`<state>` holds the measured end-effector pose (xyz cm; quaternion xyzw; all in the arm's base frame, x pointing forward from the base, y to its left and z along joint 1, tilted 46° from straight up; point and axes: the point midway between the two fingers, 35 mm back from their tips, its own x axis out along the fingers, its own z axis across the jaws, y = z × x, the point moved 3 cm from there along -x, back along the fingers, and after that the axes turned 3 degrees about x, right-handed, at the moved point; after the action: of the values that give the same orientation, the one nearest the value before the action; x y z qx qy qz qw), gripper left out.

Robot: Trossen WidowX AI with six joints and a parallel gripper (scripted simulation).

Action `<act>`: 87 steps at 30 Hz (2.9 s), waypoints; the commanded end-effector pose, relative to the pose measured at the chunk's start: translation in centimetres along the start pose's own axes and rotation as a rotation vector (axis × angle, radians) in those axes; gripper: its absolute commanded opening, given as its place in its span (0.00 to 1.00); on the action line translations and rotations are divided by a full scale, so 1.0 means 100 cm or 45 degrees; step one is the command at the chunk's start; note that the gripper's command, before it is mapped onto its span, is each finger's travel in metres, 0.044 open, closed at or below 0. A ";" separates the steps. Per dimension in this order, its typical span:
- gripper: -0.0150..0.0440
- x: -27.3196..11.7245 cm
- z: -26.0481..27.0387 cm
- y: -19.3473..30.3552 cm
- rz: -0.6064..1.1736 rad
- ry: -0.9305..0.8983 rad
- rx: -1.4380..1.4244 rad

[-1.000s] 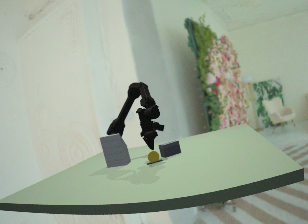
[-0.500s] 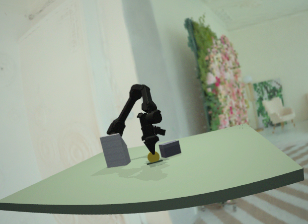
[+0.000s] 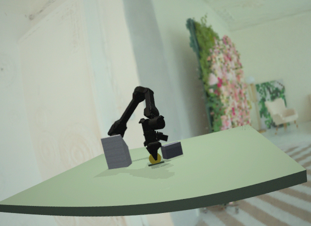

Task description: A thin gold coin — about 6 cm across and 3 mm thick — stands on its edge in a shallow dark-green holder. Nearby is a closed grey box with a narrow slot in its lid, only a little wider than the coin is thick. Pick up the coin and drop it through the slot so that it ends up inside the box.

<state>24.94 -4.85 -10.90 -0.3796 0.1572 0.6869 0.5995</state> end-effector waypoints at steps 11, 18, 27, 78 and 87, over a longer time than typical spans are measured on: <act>0.39 0.015 0.002 0.001 -0.005 -0.006 0.003; 0.25 0.015 0.002 0.001 -0.005 -0.006 0.003; 0.25 0.009 0.001 0.000 -0.005 -0.004 0.004; 0.25 -0.081 -0.001 -0.003 -0.003 0.000 -0.269; 0.25 -0.082 0.003 -0.010 -0.001 0.005 -0.263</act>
<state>25.38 -10.35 -4.98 -0.4402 0.0860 0.6996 0.5562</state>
